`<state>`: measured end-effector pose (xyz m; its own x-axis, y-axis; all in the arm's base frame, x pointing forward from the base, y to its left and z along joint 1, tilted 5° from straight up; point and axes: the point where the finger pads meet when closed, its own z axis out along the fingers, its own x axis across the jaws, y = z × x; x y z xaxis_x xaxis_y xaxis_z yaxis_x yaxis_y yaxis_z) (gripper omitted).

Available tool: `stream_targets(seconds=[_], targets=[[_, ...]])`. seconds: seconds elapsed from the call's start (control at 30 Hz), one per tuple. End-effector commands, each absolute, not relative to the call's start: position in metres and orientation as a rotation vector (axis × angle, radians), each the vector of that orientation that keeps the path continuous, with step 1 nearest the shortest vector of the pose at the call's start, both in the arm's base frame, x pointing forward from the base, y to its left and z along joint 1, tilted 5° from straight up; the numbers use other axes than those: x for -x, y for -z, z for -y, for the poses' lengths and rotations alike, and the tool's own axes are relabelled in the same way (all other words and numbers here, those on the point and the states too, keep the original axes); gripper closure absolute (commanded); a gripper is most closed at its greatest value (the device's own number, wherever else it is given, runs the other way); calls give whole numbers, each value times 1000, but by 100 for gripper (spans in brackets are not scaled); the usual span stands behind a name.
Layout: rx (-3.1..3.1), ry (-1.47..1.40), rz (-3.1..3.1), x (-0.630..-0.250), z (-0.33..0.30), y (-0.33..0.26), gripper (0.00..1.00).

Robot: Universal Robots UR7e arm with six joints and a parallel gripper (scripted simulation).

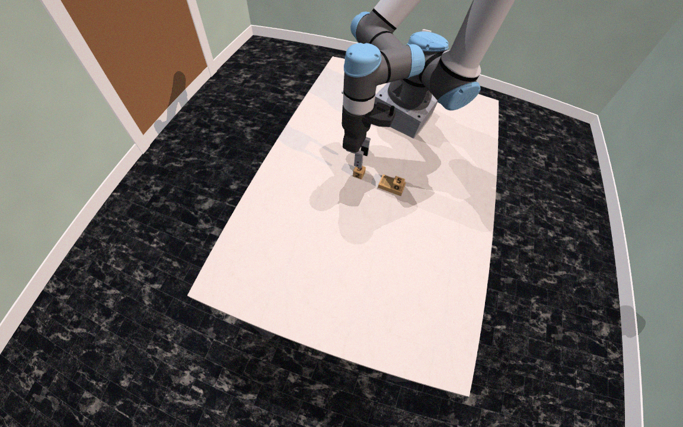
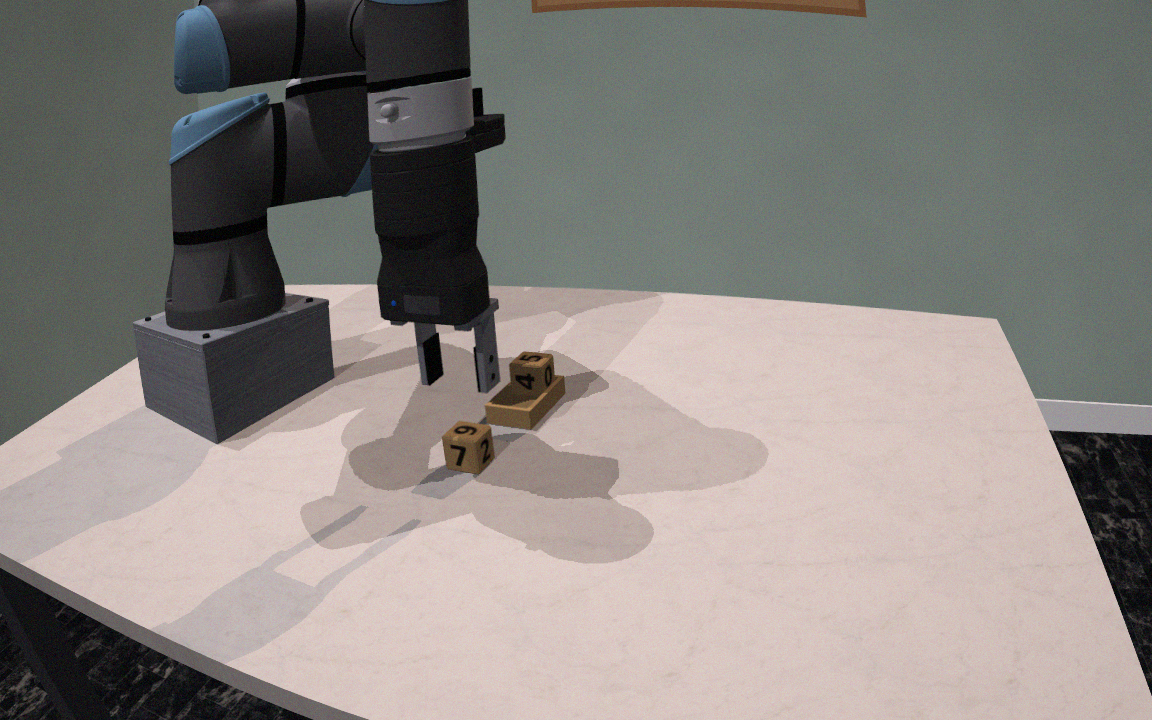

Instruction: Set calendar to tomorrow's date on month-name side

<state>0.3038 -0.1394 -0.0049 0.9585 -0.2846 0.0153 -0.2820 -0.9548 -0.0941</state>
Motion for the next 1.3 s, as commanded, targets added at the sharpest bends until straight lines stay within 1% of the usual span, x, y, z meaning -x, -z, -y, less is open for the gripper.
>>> stream_targets(seconds=[0.0,0.57,1.27], targets=[[3020,45,-438,-304,139,13,13],[3020,45,-438,-305,138,32,13],[3020,45,-438,-305,137,36,13]])
